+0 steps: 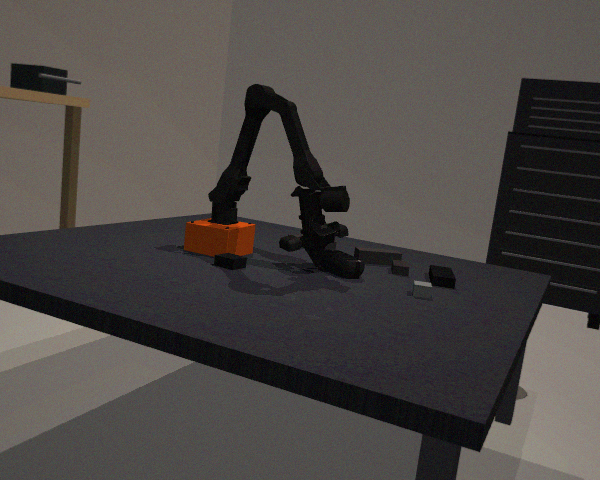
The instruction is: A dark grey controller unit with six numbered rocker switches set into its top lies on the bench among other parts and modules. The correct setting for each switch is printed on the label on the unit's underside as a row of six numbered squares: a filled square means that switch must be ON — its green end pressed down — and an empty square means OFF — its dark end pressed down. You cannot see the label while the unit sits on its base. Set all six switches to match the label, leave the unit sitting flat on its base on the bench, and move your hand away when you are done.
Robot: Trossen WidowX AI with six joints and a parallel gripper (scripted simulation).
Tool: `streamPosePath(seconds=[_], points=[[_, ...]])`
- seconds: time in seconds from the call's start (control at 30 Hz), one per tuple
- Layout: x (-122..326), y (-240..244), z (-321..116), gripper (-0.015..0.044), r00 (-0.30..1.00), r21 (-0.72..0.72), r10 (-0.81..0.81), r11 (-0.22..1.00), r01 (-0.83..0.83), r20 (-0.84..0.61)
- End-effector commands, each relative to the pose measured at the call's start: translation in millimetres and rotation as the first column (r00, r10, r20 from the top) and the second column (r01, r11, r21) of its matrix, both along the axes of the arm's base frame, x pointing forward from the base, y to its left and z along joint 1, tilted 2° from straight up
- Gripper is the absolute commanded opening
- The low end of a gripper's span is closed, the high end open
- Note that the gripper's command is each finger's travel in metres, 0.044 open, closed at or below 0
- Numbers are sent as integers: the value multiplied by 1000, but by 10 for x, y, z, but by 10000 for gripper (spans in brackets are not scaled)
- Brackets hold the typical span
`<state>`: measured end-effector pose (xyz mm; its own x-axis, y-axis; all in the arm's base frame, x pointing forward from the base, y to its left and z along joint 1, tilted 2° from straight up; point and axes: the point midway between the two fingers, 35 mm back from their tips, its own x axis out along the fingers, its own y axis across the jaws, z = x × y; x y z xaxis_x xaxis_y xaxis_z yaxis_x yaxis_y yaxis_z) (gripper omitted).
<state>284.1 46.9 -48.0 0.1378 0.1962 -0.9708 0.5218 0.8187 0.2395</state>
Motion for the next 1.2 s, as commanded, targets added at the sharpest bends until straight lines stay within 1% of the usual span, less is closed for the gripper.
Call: streamPosePath(seconds=[0.0,0.67,0.7,0.9,1.17], points=[[58,95,14,0,1000,22,17,1000,-17,21],[75,122,14,0,1000,22,17,1000,-17,21],[14,24,13,0,1000,1,-1,1000,1,1],[-54,-85,534,0,1000,19,16,1000,-16,20],[-47,-56,550,0,1000,20,17,1000,-17,21]])
